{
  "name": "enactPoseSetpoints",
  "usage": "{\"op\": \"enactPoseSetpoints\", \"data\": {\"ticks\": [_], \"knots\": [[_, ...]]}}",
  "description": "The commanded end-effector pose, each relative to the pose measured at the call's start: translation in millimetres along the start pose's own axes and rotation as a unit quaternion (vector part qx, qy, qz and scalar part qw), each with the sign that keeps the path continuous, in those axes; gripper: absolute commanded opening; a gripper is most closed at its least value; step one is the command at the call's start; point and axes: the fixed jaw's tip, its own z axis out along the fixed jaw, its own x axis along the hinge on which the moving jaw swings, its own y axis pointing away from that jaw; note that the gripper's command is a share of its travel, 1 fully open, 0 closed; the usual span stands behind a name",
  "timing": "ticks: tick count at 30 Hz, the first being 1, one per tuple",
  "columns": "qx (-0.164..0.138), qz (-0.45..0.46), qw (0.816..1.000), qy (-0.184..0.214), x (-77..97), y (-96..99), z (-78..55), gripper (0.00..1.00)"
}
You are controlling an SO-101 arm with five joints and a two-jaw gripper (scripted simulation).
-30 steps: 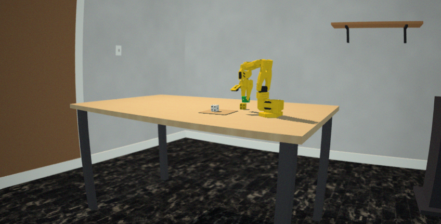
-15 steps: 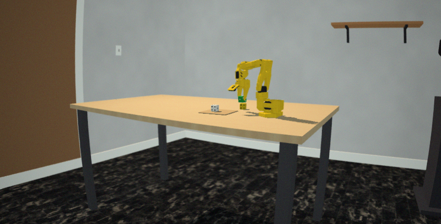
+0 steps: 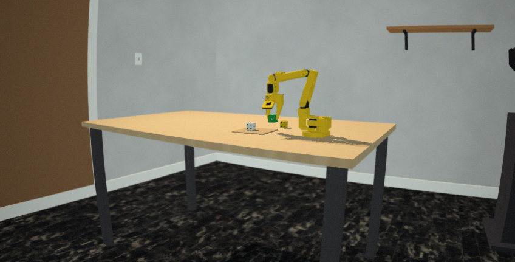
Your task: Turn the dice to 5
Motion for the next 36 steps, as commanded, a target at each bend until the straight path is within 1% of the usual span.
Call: {"op": "enactPoseSetpoints", "data": {"ticks": [1, 4, 8, 12, 15, 17, 21, 25, 34, 35, 36], "knots": [[0.027, -0.050, 0.998, 0.000, -15.8, -5.4, -5.3, 0.00], [0.027, -0.113, 0.993, 0.000, -34.3, -1.2, -4.2, 0.00], [0.027, -0.190, 0.981, 0.001, -56.2, 7.1, -2.8, 0.00], [0.026, -0.256, 0.966, 0.001, -73.5, 16.8, -1.5, 0.00], [0.026, -0.295, 0.955, 0.002, -83.2, 23.7, -0.6, 0.00], [0.026, -0.295, 0.955, 0.002, -83.2, 23.7, -0.6, 0.00], [0.026, -0.332, 0.943, 0.002, -92.0, 31.1, 0.3, 0.00], [0.026, -0.353, 0.935, 0.002, -96.6, 35.5, 0.7, 0.00], [0.025, -0.361, 0.932, 0.002, -98.5, 37.4, 1.0, 0.00], [0.036, -0.362, 0.931, -0.002, -100.5, 38.7, -1.4, 0.00], [0.036, -0.362, 0.931, -0.002, -100.5, 38.7, -1.4, 0.00]]}}
